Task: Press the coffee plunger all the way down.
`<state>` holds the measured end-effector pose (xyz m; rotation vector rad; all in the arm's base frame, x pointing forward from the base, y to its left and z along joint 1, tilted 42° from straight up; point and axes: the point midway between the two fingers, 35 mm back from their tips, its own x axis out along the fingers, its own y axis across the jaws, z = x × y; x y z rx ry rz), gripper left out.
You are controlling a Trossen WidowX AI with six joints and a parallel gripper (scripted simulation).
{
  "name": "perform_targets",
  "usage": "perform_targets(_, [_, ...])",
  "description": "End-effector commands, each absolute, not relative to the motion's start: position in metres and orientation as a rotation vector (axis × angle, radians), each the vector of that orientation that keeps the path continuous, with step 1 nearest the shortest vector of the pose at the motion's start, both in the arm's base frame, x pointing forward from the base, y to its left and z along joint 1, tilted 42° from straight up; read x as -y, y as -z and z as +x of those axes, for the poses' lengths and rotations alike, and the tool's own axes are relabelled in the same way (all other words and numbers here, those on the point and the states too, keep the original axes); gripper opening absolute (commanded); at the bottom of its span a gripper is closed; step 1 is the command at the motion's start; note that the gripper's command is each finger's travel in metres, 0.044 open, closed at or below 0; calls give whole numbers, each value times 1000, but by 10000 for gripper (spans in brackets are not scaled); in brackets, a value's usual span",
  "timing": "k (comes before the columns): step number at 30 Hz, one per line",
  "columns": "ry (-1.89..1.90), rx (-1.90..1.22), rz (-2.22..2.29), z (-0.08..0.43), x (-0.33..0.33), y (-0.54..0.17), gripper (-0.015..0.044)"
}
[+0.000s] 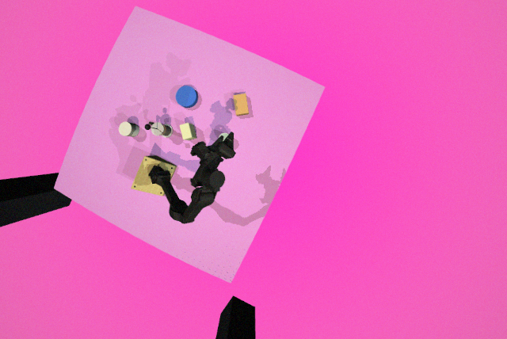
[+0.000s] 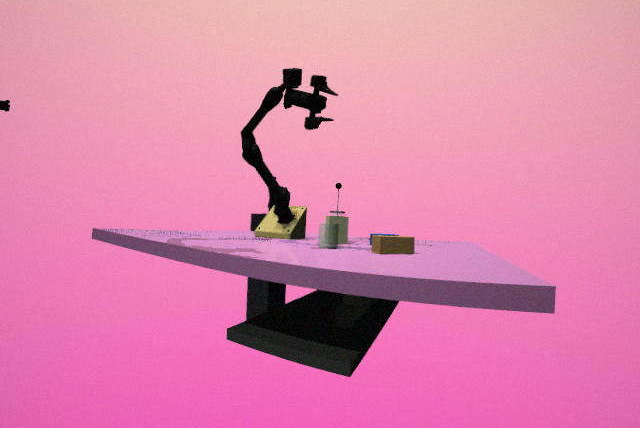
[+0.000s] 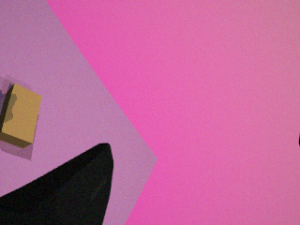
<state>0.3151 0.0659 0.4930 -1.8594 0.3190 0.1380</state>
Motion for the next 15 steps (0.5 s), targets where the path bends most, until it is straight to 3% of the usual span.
perform_targets(1, [-143,-320,-1850,315,-68,-491,426])
perform_targets(15, [-339,-486,-1350,289,-185,-348,440])
